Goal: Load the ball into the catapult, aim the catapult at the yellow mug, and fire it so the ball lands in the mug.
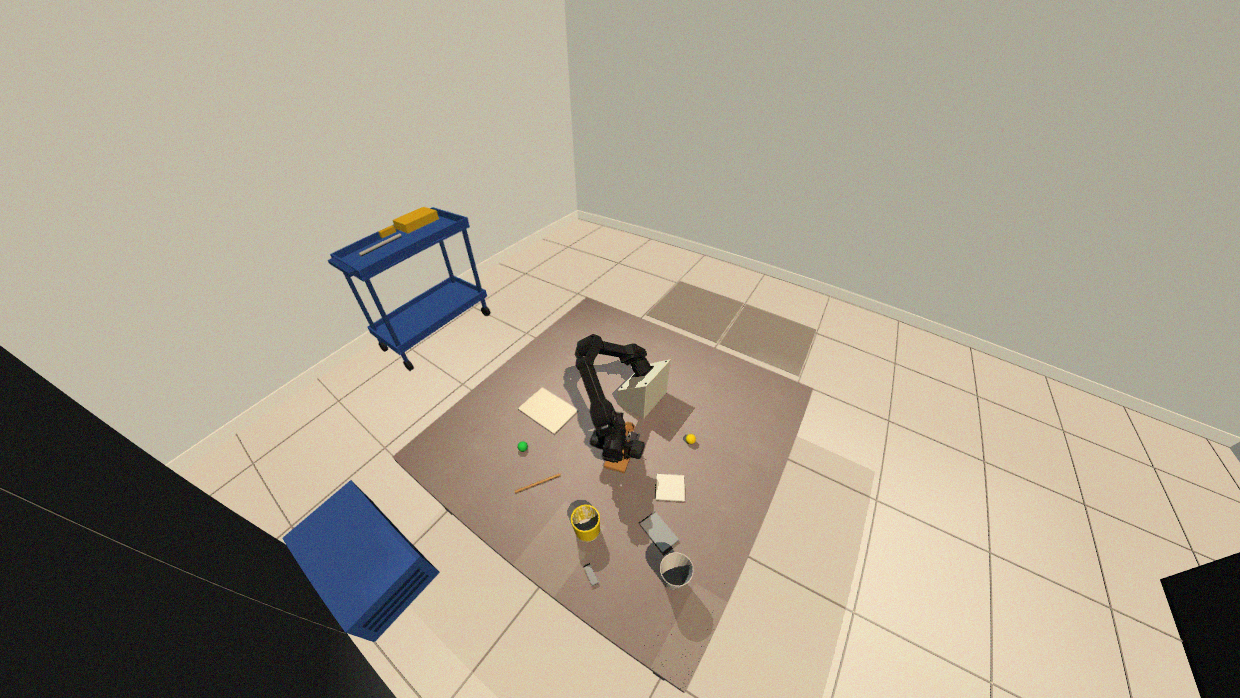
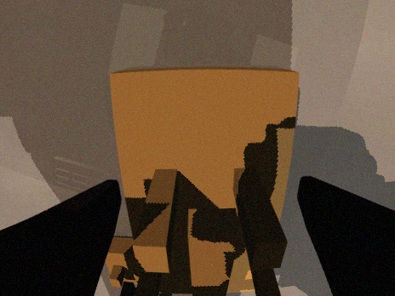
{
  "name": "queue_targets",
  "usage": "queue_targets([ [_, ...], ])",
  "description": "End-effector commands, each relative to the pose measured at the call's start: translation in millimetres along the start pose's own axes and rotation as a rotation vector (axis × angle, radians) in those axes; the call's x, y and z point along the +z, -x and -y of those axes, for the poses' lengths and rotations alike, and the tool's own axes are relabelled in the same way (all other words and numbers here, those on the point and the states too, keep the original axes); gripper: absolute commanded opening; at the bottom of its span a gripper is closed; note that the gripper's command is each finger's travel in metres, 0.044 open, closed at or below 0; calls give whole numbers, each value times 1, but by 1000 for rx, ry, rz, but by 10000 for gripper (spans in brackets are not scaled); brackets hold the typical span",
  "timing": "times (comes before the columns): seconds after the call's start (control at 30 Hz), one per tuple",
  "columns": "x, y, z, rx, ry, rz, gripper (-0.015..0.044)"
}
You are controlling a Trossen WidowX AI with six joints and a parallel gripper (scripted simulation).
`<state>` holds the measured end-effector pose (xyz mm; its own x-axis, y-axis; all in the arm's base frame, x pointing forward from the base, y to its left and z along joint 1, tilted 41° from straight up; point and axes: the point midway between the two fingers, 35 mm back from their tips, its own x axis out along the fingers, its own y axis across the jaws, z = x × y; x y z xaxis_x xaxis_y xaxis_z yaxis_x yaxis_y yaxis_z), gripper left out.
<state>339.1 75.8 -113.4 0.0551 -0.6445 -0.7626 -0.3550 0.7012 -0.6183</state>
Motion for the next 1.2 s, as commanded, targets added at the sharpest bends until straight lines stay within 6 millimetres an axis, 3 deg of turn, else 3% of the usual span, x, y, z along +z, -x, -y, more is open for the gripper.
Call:
queue_targets([
  [0.0,5,37,-2,7,-4,17,440],
  [0.1,2,86,-2,7,-3,16,440],
  [0.2,0,96,-2,7,-3,15,440],
  [0.23,3,82,-3,4,4,20,440],
  [0.47,-1,90,-2,3,1,23,440],
  [0.57,0,56,-2,2,1,23,440],
  [0.63,-1,46,-2,2,1,23,440],
  [1.17,1,26,-2,1,1,23,440],
])
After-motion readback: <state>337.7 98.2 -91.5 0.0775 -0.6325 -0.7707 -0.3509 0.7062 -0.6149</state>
